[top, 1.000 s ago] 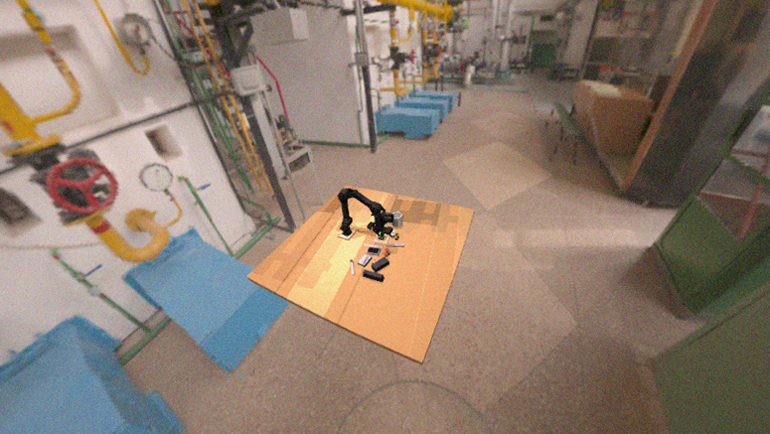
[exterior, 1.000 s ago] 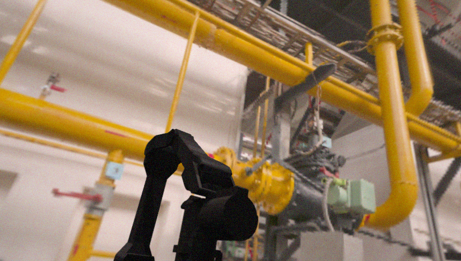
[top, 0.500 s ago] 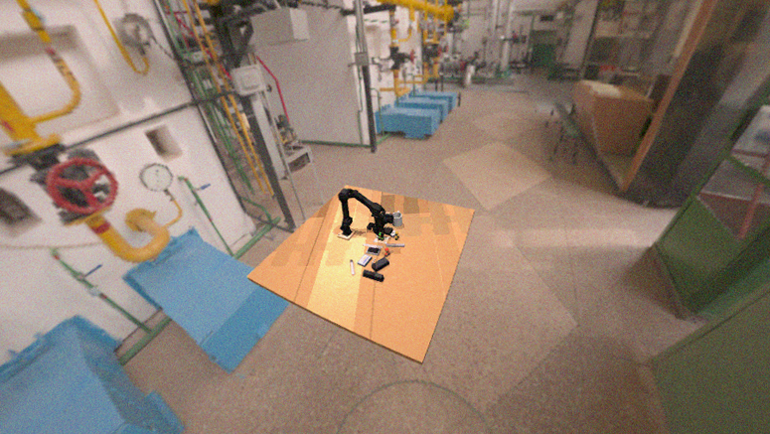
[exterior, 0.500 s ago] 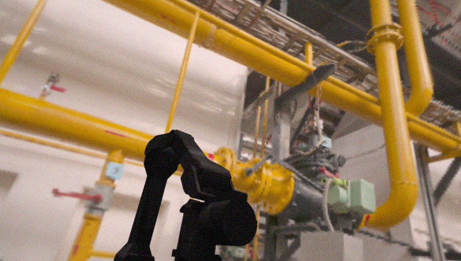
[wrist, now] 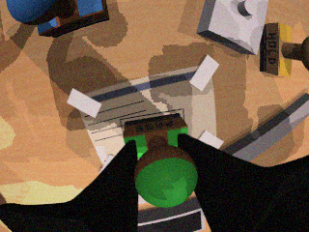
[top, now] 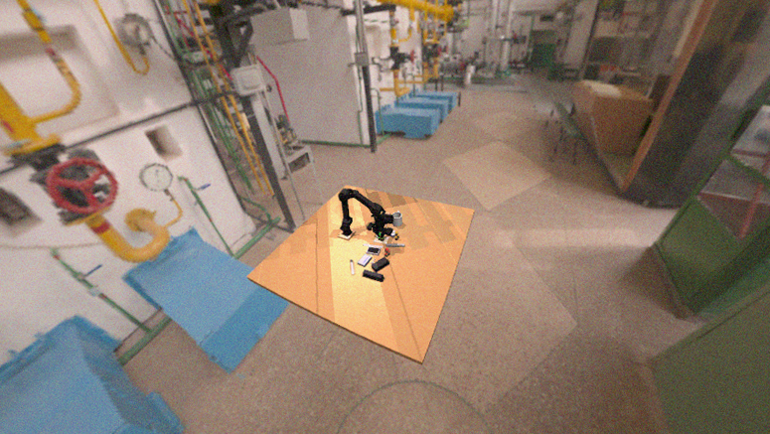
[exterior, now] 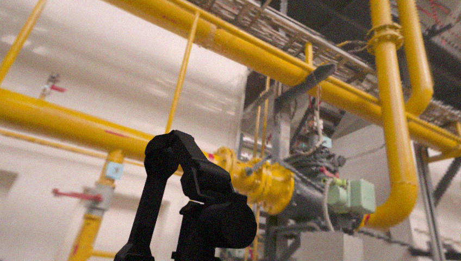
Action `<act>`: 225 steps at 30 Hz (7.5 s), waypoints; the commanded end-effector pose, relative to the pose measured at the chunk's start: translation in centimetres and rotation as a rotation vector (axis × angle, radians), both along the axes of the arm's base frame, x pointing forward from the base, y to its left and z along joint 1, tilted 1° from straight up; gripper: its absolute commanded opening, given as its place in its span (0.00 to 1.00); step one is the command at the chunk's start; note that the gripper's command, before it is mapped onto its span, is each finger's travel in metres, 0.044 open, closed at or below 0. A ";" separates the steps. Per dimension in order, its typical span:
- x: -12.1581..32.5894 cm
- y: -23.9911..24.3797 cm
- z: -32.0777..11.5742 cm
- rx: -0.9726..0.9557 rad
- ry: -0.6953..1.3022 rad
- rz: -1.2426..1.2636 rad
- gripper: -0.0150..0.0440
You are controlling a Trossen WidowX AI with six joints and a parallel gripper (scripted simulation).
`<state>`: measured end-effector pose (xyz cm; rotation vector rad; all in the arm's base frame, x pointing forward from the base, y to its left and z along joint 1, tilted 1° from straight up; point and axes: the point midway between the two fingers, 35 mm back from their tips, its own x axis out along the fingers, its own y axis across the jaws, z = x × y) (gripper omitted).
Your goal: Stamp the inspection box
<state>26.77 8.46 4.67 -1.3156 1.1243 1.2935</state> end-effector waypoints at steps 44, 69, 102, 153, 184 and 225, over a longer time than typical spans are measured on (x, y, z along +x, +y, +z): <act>0.0 0.0 -0.3 0.002 -0.001 0.003 0.25; 0.0 0.0 -0.3 0.002 -0.001 0.003 0.25; 0.0 0.0 1.1 0.002 -0.001 0.003 0.25; -0.8 -6.0 7.0 -0.002 0.000 0.002 0.25; -6.0 -16.4 6.8 -0.011 0.003 0.000 0.25; -5.8 -16.5 0.2 -0.011 0.004 0.000 0.25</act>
